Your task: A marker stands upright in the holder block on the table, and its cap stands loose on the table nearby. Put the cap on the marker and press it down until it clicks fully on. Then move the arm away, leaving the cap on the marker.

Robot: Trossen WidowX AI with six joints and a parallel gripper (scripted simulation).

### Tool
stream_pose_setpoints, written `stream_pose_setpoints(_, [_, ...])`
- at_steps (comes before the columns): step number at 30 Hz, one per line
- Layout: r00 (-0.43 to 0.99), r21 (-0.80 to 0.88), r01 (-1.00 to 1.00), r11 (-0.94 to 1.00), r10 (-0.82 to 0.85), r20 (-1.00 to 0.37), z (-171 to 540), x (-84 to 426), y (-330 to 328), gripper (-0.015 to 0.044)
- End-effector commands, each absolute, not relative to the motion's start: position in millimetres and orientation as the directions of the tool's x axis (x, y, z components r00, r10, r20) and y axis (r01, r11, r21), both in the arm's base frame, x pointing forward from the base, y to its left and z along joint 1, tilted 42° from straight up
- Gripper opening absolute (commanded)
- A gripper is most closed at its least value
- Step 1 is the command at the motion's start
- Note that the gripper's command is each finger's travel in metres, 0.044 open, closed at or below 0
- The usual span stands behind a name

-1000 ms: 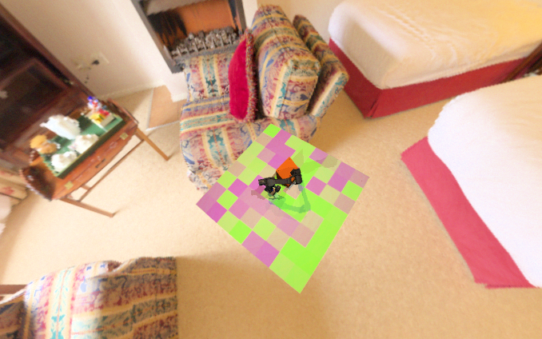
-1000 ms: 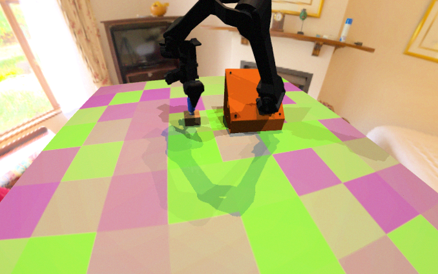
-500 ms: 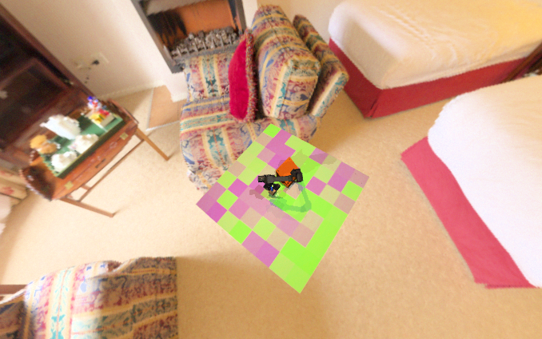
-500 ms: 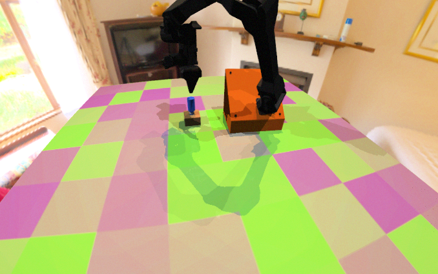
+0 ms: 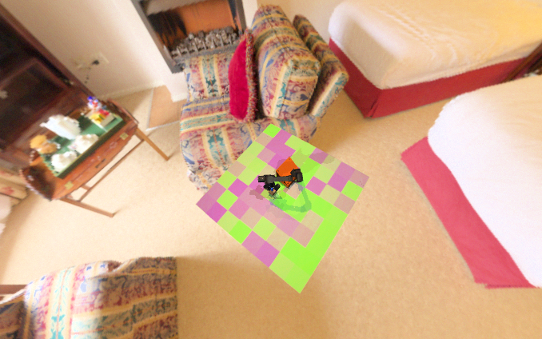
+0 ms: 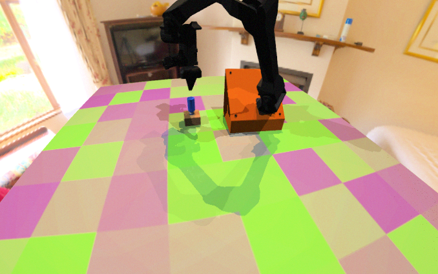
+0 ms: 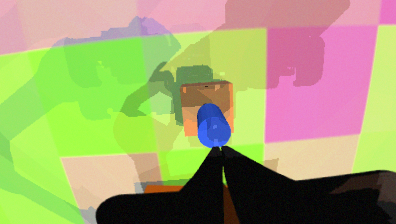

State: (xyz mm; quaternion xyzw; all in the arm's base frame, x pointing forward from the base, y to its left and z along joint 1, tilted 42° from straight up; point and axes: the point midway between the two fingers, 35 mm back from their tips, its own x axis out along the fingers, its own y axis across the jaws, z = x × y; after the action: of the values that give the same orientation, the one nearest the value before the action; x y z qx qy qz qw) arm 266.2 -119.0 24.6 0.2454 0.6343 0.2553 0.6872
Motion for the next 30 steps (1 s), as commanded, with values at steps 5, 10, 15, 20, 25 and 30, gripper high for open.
stream_pose_setpoints(5, [0.065, 0.663, -0.035, 0.748, 0.663, -0.745, 23, 267, -117, 0.0])
stream_pose_setpoints(10, [0.065, 0.663, -0.035, 0.748, 0.664, -0.745, 18, 267, -112, 0.0])
stream_pose_setpoints(15, [0.065, 0.663, -0.035, 0.748, 0.664, -0.745, 12, 268, -108, 0.0])
stream_pose_setpoints(20, [0.066, 0.663, -0.035, 0.748, 0.664, -0.745, 7, 268, -103, 0.0])
stream_pose_setpoints(25, [0.066, 0.663, -0.035, 0.748, 0.664, -0.745, 2, 269, -98, 0.0])
stream_pose_setpoints(30, [0.066, 0.663, -0.035, 0.747, 0.664, -0.745, -4, 269, -93, 0.0])
